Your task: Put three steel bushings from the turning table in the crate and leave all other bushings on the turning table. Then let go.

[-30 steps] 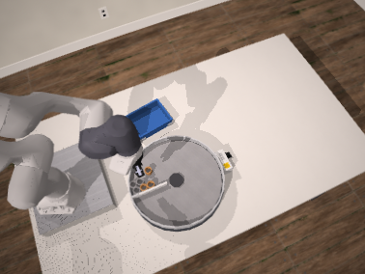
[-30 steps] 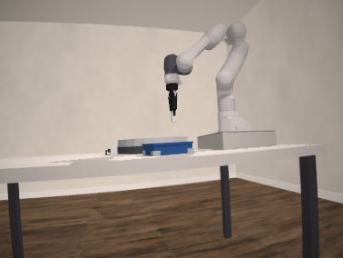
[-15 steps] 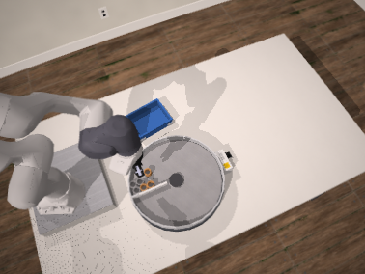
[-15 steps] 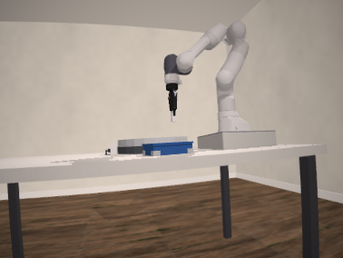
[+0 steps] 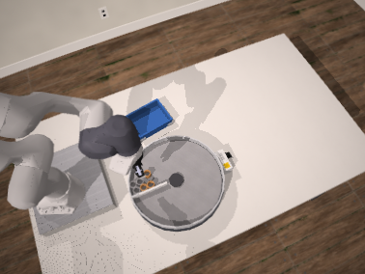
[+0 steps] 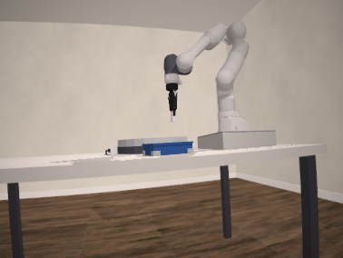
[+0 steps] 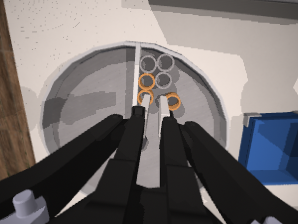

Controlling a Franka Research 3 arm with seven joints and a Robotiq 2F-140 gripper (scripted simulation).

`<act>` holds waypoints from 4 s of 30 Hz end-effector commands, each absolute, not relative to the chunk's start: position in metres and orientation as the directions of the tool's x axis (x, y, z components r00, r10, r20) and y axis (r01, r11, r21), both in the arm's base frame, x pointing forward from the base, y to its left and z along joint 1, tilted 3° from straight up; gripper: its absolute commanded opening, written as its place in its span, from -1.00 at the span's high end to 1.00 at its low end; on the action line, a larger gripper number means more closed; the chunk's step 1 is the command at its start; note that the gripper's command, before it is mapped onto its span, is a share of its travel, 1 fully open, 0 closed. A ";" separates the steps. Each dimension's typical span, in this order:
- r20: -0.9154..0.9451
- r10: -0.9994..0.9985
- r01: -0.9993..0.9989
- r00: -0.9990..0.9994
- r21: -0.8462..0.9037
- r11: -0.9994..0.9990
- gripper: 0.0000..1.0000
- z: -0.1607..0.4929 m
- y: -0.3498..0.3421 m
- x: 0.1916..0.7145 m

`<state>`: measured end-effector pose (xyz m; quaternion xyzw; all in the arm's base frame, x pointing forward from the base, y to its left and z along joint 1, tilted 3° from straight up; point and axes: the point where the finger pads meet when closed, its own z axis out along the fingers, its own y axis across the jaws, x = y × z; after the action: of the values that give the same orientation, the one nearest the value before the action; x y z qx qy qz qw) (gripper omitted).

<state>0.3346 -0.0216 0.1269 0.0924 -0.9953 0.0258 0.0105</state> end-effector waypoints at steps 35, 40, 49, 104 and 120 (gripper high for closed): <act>0.026 -0.178 -0.179 -0.984 -0.047 0.983 0.83 0.126 -0.021 0.334; 0.026 -0.178 -0.179 -0.984 -0.047 0.983 0.83 0.126 -0.021 0.334; 0.026 -0.178 -0.179 -0.984 -0.047 0.983 0.83 0.126 -0.021 0.334; 0.026 -0.178 -0.179 -0.984 -0.047 0.983 0.83 0.126 -0.021 0.334; 0.074 -0.175 -0.178 -0.982 -0.048 0.983 0.87 0.121 -0.020 0.333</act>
<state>0.3348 -0.0202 0.1236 0.0935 -0.9951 0.0252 0.0212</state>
